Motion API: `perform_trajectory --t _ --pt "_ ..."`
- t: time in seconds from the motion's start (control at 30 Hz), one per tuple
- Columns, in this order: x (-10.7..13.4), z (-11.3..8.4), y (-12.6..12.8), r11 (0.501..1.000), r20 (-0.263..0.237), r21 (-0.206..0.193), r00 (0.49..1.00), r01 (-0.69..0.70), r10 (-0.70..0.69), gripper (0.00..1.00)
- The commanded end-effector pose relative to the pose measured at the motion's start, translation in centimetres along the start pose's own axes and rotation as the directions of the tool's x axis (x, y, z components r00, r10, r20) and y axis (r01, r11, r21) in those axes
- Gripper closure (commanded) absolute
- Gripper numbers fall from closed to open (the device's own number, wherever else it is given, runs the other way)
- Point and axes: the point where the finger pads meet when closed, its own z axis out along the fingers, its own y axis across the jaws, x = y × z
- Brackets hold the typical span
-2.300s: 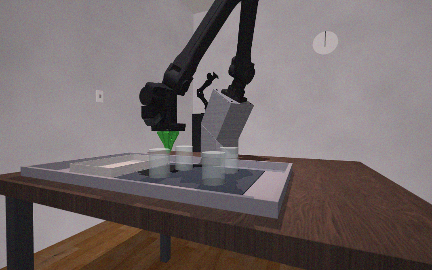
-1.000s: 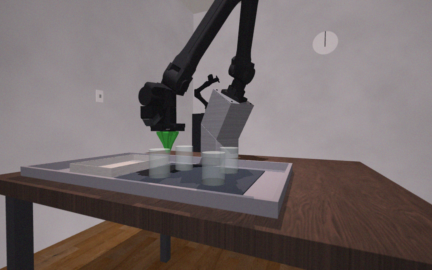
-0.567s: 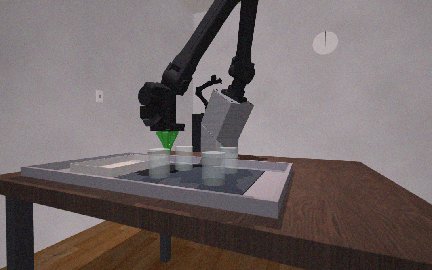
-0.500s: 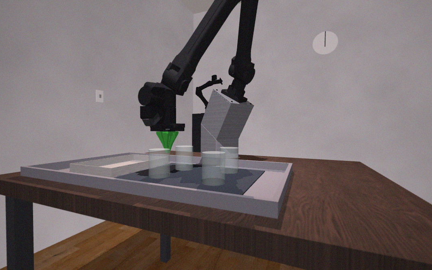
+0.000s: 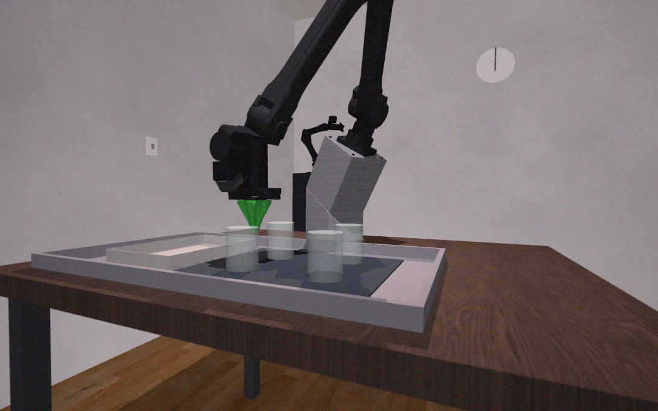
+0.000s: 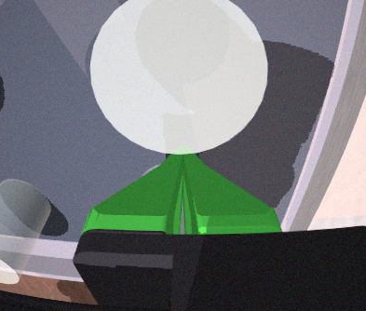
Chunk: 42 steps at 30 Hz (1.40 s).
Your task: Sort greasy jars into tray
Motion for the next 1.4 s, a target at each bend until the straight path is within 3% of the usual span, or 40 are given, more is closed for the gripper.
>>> perform_trajectory --t 0.0,1.37 --pt "-1.43 -0.01 0.2 1.0 0.011 0.003 1.0 0.005 -0.005 1.0" --pt "-1.9 -0.01 0.2 1.0 0.011 0.003 1.0 0.005 -0.005 1.0"
